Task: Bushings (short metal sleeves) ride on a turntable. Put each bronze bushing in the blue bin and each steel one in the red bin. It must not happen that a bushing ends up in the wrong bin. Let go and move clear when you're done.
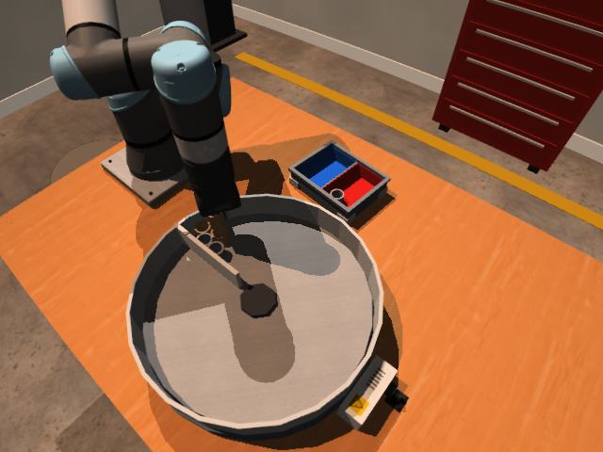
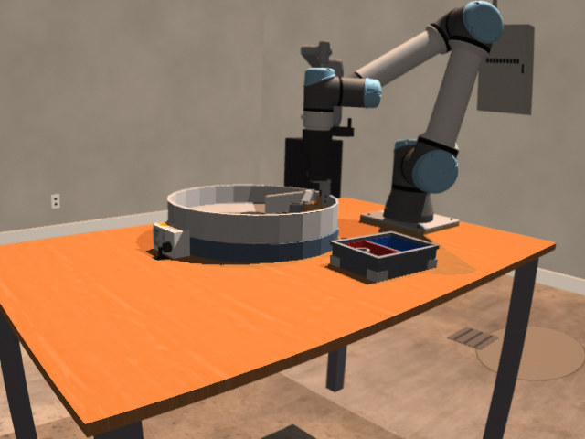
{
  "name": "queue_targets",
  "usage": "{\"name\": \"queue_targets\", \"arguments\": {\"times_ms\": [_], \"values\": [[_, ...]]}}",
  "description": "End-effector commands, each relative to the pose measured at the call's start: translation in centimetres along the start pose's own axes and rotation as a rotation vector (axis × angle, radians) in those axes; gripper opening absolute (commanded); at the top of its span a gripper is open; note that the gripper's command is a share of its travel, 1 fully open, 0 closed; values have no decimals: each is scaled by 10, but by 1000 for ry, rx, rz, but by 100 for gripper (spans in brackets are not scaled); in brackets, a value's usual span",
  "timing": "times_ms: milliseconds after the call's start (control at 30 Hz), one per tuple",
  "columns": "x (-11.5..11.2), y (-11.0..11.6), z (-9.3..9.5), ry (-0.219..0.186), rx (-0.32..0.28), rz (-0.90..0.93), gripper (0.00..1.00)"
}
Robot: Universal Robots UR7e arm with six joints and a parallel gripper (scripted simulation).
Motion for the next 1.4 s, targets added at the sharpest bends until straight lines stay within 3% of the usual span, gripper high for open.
{"name": "queue_targets", "arguments": {"times_ms": [0, 800, 1233, 1367], "values": [[0, 0, -1, 0, -1, 0, 0], [0, 0, -7, 0, -1, 0, 0], [0, 0, -55, 0, -1, 0, 0], [0, 0, -55, 0, -1, 0, 0]]}}
Point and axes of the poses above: the point where the finger pads meet when closed, its own z axis out along the fingers, its own x axis across the jaws, y = z × x, the point moved 1 cm from there along -z, back along the fingers, and after that the axes turned 1 degree about -z, right-handed, at the moved point
